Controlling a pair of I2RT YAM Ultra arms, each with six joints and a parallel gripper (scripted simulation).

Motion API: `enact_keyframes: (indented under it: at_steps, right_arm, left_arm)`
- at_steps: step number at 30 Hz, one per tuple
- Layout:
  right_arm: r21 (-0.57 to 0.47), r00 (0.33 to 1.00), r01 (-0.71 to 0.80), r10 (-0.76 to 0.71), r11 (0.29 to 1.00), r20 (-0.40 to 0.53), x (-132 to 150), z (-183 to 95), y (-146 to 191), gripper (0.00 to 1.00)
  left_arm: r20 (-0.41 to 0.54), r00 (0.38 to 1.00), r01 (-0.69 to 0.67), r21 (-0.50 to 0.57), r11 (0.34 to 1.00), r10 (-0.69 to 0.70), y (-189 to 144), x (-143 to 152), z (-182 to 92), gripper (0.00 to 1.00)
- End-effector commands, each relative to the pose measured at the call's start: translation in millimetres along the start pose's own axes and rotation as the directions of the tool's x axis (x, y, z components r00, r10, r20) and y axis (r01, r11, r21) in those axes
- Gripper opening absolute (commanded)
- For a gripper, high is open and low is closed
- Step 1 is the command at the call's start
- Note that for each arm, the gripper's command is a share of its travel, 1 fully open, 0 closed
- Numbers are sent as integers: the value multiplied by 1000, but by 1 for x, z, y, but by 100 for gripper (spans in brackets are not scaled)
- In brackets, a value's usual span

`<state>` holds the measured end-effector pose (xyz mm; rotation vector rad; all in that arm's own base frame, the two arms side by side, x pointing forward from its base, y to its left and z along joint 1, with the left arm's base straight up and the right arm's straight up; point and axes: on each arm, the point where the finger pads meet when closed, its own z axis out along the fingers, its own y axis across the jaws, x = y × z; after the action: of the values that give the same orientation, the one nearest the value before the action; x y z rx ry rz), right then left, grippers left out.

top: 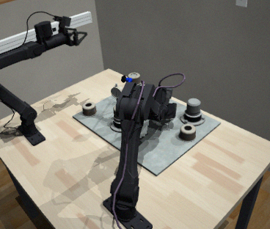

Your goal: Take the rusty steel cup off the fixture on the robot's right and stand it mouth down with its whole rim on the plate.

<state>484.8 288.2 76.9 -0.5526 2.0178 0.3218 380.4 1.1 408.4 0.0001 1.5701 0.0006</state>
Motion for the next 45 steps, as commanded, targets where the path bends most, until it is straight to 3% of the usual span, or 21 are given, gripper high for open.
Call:
enact_keyframes:
  at_steps: [1, 10, 18, 19, 20, 22, 26, 28, 29, 32, 40, 45]
  right_arm:
    - [-14, 994, 12, -11, 1000, 110, -31, -5, 6, 0]
    - [-8, 987, 4, -2, 1000, 159, -60, -13, -3, 0]
    - [-17, 986, 9, -6, 1000, 164, -63, -14, 4, 0]
    - [-11, 988, 9, -7, 1000, 152, -57, -12, 0, 0]
    - [-7, 991, 4, -3, 1000, 134, -32, -9, -3, 0]
    - [-7, 991, 4, -3, 1000, 134, -32, -9, -3, 0]
    - [-25, 999, 4, -3, 1000, 49, 2, 1, 10, 0]
    - [-14, 998, 4, -3, 1000, 60, -3, -2, 3, 0]
    - [-24, 997, 11, -9, 1000, 72, -9, -3, 7, 85]
    - [-22, 990, 11, -8, 1000, 143, -39, -7, 5, 85]
    - [-18, 992, 7, -4, 1000, 125, -30, -1, 4, 85]
    - [-11, 990, 7, -5, 1000, 143, -39, -4, -2, 85]
  left_arm:
    - [41, 999, 0, 15, 1000, -1, -3, -23, -6, 100]
    - [41, 999, 0, 15, 1000, -1, -3, -23, -6, 100]
    - [41, 999, 0, 15, 1000, -1, -3, -23, -6, 100]
    - [41, 999, 0, 15, 1000, -1, -3, -23, -6, 100]
    - [41, 999, 0, 15, 1000, -1, -3, -23, -6, 100]
    - [41, 999, 0, 15, 1000, -1, -3, -23, -6, 100]
    - [41, 999, 0, 15, 1000, -1, -3, -23, -6, 100]
    - [41, 999, 0, 15, 1000, -1, -3, -23, -6, 100]
    - [41, 999, 0, 15, 1000, -1, -3, -23, -6, 100]
    - [41, 999, 0, 15, 1000, -1, -3, -23, -6, 100]
    - [41, 999, 0, 15, 1000, -1, -3, -23, -6, 100]
    - [41, 999, 0, 15, 1000, -1, -3, -23, -6, 100]
